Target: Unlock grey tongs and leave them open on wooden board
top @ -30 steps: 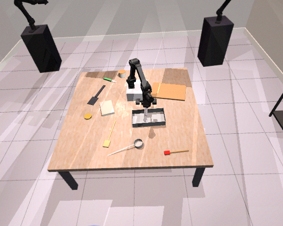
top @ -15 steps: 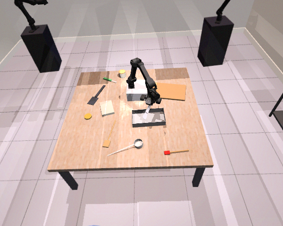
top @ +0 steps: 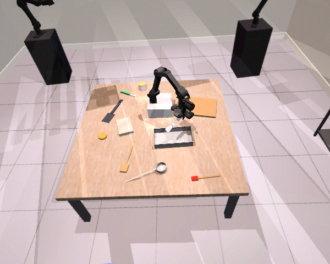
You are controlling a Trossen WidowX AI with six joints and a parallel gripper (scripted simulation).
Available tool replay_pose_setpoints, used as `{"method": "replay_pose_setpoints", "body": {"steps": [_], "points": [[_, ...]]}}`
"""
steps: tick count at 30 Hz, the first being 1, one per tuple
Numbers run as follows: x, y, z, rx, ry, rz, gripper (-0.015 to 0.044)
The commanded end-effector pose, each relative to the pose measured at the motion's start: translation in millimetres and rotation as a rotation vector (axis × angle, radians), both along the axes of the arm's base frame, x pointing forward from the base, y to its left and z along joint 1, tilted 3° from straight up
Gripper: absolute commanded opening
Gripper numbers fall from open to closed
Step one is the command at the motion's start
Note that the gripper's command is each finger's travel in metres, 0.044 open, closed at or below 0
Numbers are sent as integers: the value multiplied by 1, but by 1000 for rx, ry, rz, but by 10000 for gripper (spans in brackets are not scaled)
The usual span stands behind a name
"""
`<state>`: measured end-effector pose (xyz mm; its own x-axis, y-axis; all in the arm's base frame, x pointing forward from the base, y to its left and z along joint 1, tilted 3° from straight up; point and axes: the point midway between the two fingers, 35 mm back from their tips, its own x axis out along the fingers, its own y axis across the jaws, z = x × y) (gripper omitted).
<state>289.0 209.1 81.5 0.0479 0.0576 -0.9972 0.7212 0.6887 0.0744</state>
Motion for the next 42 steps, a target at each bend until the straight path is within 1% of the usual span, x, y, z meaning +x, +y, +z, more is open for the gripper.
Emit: {"method": "replay_pose_setpoints", "body": {"steps": [1,17,22,25,29,42], "points": [[-5,11,7,4,-3,-75,-150],[-43,61,30,29,19,-450,-150],[-47,65,32,32,22,-485,-150],[-48,66,32,30,20,-447,-150],[-51,68,34,33,13,-325,-150],[-65,84,34,12,-16,181,-150]]}}
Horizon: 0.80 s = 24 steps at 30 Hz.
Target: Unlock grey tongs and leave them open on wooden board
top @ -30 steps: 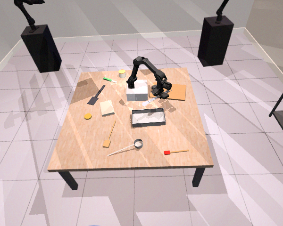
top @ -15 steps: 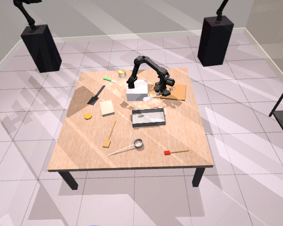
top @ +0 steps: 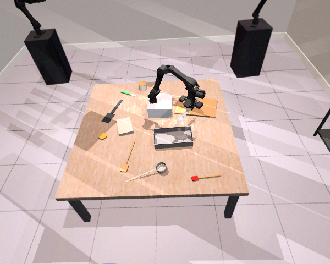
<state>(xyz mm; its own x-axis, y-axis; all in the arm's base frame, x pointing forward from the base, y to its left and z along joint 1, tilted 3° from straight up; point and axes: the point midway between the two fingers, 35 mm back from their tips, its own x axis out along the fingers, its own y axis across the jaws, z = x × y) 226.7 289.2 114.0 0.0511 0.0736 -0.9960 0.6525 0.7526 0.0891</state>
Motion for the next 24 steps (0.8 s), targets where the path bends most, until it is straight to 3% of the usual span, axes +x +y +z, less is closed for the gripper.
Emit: {"method": "replay_pose_setpoints", "body": {"steps": [1,24], "points": [[-3,5,2,-1,-10,126,-150],[-28,28,2,-46,-75,1017,-150]]}}
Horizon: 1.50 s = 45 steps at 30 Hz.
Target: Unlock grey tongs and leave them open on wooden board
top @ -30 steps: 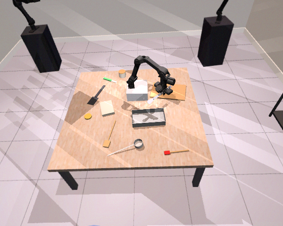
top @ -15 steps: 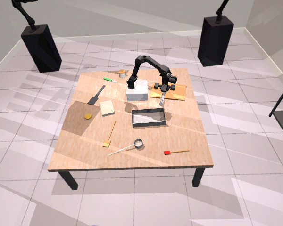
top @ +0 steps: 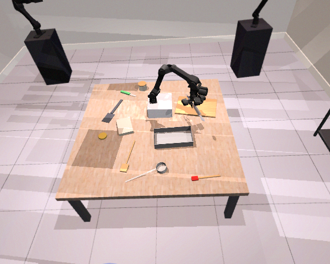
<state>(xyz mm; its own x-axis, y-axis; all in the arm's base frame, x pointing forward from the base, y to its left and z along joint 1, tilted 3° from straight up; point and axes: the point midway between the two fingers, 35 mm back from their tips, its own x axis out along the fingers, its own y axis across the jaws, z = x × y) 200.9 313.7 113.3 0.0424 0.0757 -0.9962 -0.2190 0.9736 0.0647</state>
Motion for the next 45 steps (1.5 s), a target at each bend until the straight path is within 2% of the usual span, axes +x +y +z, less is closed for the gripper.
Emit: {"method": "replay_pose_setpoints", "body": {"steps": [1,45], "points": [[-3,4,2,-3,-16,126,-150],[-56,42,1,-78,-141,1832,-150]]}}
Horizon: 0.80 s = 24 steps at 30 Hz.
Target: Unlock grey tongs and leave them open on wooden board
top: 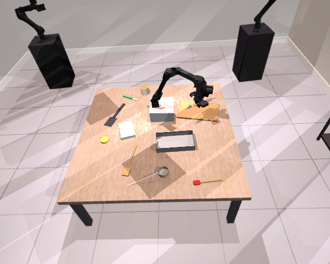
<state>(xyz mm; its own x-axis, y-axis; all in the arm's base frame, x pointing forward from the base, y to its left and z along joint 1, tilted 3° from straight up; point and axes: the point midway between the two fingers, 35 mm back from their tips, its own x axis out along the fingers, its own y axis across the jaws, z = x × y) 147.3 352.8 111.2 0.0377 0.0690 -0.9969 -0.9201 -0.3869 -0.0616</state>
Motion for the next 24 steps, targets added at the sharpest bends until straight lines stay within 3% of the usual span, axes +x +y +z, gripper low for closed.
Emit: {"method": "replay_pose_setpoints", "body": {"steps": [1,24], "points": [[-4,4,4,3,-15,126,-150],[-35,19,3,-35,-77,1017,-150]]}}
